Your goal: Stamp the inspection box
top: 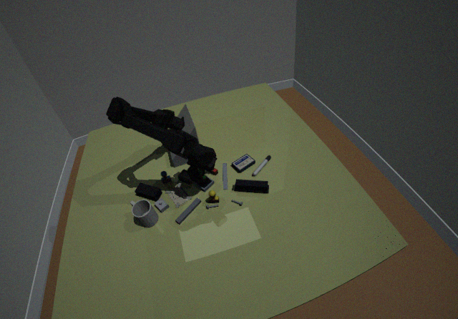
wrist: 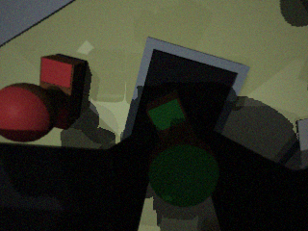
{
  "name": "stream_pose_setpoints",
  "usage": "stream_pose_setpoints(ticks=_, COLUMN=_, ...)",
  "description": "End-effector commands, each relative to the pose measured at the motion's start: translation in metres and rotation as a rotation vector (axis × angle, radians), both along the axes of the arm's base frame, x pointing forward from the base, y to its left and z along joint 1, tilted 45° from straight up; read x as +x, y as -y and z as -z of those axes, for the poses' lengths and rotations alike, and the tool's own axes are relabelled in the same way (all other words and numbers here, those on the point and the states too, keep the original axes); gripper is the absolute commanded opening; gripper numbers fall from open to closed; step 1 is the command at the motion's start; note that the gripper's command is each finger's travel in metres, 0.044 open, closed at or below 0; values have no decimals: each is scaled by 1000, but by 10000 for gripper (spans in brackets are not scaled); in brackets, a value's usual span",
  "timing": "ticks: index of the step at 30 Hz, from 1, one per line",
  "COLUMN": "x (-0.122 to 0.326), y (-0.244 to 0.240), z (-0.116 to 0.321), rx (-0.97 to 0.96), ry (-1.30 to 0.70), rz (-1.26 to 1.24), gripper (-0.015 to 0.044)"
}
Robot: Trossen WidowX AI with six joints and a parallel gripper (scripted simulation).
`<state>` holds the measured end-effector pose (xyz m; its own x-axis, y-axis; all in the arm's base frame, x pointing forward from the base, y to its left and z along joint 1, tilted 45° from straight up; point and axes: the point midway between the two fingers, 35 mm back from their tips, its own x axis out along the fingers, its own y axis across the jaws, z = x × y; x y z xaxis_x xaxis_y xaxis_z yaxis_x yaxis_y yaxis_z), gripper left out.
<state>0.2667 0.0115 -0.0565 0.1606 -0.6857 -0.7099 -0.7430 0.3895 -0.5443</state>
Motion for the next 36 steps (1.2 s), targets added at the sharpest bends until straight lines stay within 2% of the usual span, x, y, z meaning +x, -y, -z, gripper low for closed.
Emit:
stream_pose_setpoints(ticks=1, x=0, y=2, z=0, rx=-4, ry=2, rz=1, gripper=0)
stream_pose_setpoints(ticks=36, x=-2, y=-13, z=-13, rx=-2, ry=2, rz=1, gripper=0)
